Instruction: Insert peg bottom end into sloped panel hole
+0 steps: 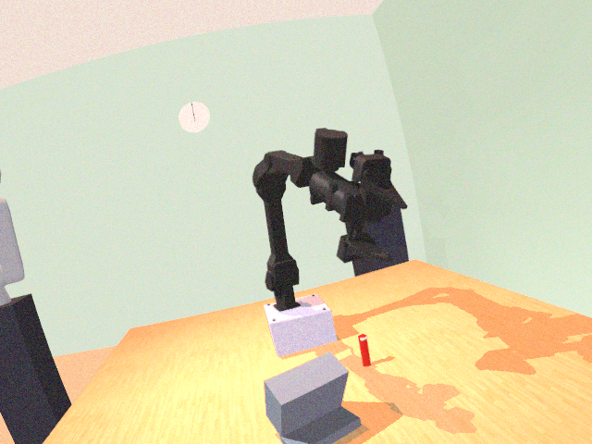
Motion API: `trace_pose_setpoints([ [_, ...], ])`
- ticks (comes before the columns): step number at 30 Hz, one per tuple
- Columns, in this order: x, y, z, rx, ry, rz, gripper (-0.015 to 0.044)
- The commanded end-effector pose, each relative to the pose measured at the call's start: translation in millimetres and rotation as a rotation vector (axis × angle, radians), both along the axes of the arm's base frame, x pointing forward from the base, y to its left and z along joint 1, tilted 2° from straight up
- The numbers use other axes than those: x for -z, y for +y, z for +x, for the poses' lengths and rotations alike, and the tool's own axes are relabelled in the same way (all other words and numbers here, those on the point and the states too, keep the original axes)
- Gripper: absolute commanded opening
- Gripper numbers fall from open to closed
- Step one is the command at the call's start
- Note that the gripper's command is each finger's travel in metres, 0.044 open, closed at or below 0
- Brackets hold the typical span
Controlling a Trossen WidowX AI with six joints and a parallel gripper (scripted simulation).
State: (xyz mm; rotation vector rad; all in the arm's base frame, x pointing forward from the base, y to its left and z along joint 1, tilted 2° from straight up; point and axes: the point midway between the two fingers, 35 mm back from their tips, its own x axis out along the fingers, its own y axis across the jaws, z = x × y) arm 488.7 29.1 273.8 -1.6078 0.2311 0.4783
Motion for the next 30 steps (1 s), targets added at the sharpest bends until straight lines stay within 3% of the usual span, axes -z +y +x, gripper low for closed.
trace_pose_setpoints([
  [1,43.7,9.3,-12.1,0.003,0.155,0.010,0.0440],
  [18,188.2,35.4,-119.0,0.028,0.816,-0.030,0.0440],
  [24,218.6,37.1,-169.0,0.049,1.037,-0.077,0.0440],
  [30,221.6,36.9,-178.3,0.052,1.063,-0.083,0.0440],
])
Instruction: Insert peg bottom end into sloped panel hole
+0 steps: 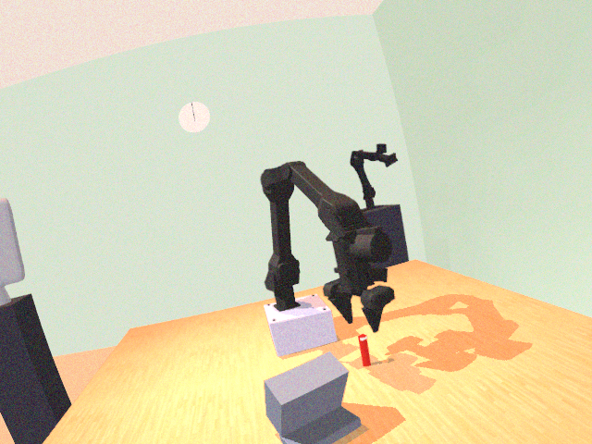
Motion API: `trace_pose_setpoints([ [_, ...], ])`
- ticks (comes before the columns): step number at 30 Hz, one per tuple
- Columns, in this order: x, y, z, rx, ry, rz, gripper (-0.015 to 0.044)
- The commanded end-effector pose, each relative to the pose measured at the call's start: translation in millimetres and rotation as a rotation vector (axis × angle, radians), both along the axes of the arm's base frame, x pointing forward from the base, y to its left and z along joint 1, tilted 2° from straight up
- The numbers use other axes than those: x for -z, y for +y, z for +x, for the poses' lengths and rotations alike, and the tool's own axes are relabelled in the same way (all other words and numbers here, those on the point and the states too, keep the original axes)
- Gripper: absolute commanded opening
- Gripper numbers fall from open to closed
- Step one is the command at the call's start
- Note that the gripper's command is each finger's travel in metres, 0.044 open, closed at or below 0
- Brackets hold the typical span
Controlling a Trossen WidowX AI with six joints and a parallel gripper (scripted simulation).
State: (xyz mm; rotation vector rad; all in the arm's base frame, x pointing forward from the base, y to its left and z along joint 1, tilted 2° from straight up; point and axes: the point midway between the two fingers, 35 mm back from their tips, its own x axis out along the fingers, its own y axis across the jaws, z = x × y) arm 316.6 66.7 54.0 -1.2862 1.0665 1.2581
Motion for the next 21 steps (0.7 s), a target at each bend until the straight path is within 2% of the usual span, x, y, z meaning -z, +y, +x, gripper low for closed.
trace_pose_setpoints([
  [1,2.1,-0.7,-6.1,0.004,0.018,-0.010,0.0440],
  [21,32.0,0.8,-3.2,0.004,0.018,-0.010,0.0440],
])
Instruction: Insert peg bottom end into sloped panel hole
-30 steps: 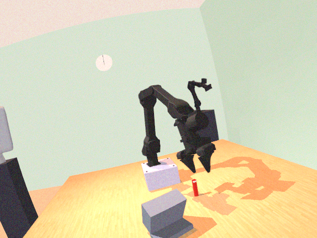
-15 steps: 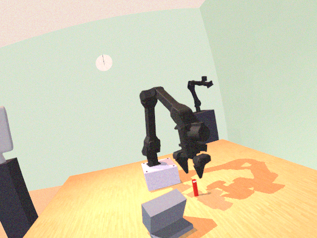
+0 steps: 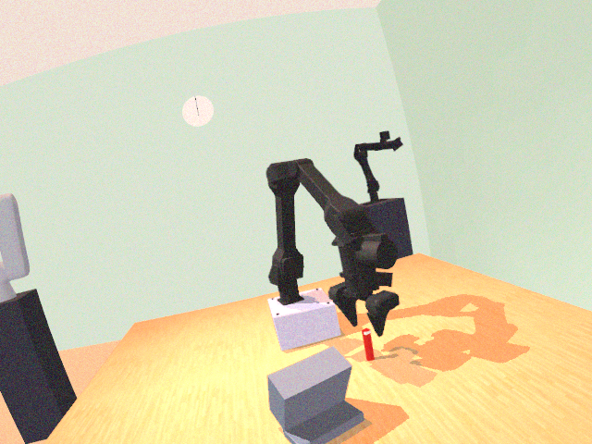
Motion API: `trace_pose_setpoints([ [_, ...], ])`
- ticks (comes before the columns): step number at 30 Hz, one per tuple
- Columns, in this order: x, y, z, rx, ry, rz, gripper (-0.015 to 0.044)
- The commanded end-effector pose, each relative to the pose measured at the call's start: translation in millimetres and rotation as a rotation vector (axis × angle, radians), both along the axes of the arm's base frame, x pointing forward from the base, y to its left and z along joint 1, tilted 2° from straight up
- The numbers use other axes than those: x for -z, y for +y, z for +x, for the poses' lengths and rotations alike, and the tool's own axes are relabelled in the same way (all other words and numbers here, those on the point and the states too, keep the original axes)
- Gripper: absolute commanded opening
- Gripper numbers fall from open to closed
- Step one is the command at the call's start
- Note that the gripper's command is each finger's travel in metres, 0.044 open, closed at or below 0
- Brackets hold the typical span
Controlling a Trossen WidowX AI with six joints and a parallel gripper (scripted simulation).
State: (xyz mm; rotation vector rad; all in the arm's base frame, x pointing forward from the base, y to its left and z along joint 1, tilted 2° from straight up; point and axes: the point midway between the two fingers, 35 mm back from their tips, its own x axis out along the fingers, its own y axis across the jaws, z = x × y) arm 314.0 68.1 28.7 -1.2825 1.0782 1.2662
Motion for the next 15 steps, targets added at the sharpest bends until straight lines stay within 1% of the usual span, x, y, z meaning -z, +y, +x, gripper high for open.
trace_pose_setpoints([
  [1,8.4,-0.6,-0.6,0.004,0.006,-0.006,0.0440],
  [15,31.1,0.2,-0.7,0.004,0.006,-0.006,0.0440],
])
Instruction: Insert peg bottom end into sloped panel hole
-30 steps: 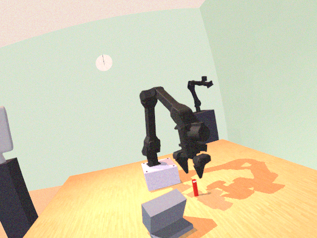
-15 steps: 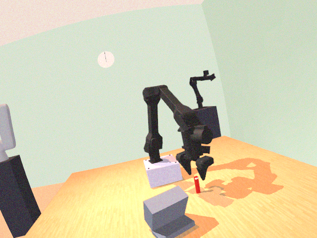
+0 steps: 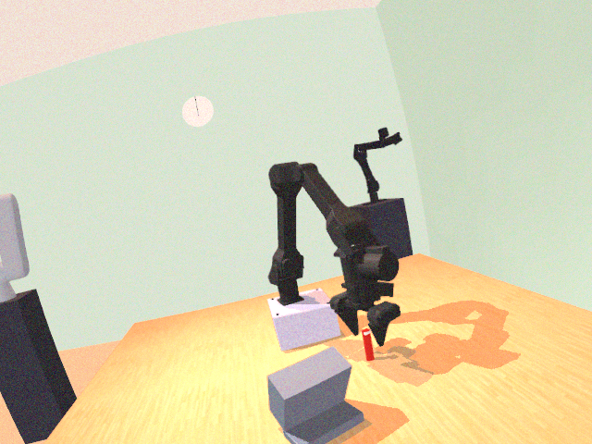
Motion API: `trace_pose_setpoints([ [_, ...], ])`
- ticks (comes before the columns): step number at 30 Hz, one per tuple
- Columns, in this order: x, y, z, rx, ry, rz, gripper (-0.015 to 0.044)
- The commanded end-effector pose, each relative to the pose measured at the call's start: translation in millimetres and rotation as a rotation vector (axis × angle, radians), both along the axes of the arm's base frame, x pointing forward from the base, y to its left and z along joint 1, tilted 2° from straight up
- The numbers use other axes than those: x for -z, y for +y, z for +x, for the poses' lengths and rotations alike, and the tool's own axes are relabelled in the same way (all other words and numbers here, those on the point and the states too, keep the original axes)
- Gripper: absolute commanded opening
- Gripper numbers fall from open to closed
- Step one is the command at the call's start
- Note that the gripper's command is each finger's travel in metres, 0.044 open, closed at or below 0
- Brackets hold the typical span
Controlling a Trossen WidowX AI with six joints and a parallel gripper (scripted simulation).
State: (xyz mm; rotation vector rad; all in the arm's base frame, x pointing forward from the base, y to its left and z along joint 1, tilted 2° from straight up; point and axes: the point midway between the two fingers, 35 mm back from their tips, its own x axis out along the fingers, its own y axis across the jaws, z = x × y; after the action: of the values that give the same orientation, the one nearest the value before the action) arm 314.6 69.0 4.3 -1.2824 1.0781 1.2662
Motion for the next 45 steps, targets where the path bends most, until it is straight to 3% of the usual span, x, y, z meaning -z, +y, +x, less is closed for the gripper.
trace_pose_setpoints([
  [1,8.3,-0.7,-1.4,0.004,0.006,-0.006,0.0440],
  [8,15.4,-0.6,-1.9,0.004,0.006,-0.006,0.0440],
  [23,11.7,0.1,-1.1,0.000,0.003,-0.001,0.0046],
  [30,11.7,0.1,-1.1,0.000,0.003,-0.001,0.0000],
  [37,9.0,0.1,-0.9,0.000,0.003,-0.001,0.0000],
  [45,-31.0,-1.0,-1.2,0.002,0.004,-0.004,0.0000],
])
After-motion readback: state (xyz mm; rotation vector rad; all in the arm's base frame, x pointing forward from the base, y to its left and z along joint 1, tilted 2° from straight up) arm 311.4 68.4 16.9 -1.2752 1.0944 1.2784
